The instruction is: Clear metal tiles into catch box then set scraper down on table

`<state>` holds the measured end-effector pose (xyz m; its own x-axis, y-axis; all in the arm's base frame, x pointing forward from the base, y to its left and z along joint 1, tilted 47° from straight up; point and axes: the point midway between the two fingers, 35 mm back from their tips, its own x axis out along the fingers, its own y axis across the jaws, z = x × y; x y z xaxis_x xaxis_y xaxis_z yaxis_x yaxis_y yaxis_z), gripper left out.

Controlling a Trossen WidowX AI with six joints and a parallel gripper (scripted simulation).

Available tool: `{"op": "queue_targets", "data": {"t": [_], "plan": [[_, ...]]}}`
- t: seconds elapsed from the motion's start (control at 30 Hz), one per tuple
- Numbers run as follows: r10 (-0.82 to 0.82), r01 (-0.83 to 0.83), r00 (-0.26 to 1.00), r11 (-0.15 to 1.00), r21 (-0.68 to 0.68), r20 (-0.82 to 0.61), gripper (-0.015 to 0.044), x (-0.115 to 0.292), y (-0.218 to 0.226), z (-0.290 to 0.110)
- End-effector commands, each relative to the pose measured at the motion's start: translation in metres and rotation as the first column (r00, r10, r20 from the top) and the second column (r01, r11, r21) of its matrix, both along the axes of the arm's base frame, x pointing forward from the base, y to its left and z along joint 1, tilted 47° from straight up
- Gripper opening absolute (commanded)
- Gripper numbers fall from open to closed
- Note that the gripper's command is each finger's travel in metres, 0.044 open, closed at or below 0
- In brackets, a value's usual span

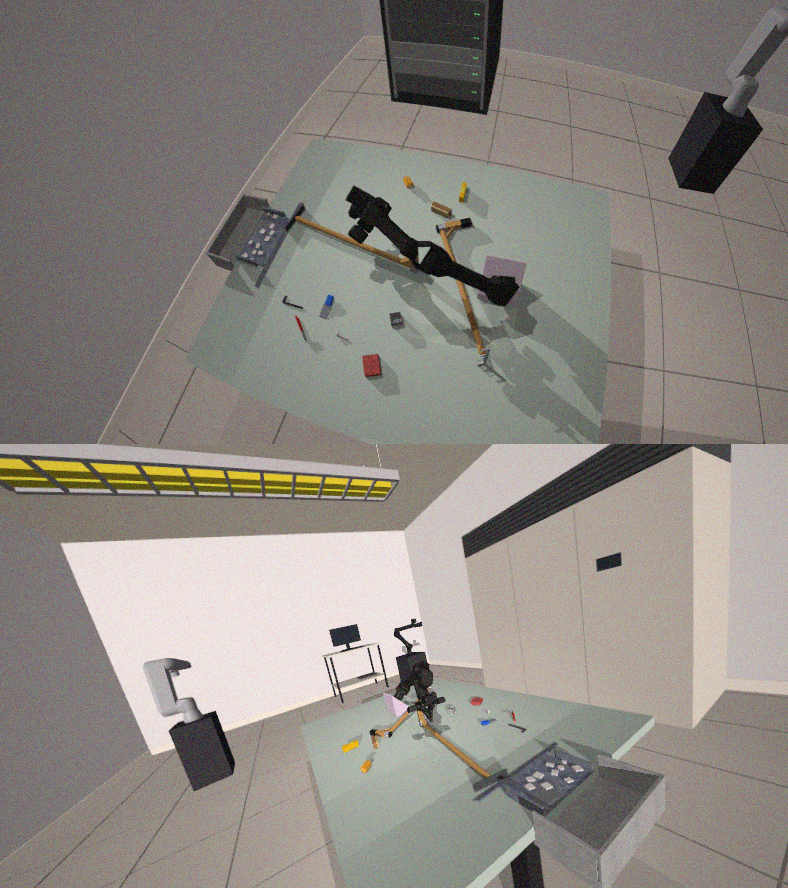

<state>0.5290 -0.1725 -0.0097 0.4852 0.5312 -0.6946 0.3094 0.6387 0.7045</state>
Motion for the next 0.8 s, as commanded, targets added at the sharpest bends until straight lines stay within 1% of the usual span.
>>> {"op": "queue_targets", "data": {"t": [0.0, 0.4, 0.57, 0.77], "plan": [[0.000, 0.000, 1.000, 1.000, 0.000, 0.000, 0.0000, 0.000, 0.000, 0.000], [0.000, 0.000, 1.000, 1.000, 0.000, 0.000, 0.0000, 0.000, 0.000, 0.000], [-0.001, 0.001, 1.000, 1.000, -0.013, 0.018, 0.0131, -0.003, -0.007, 0.004], [-0.025, 0.027, 0.997, 0.999, -0.027, 0.069, 0.0289, -0.013, -0.026, 0.019]]}}
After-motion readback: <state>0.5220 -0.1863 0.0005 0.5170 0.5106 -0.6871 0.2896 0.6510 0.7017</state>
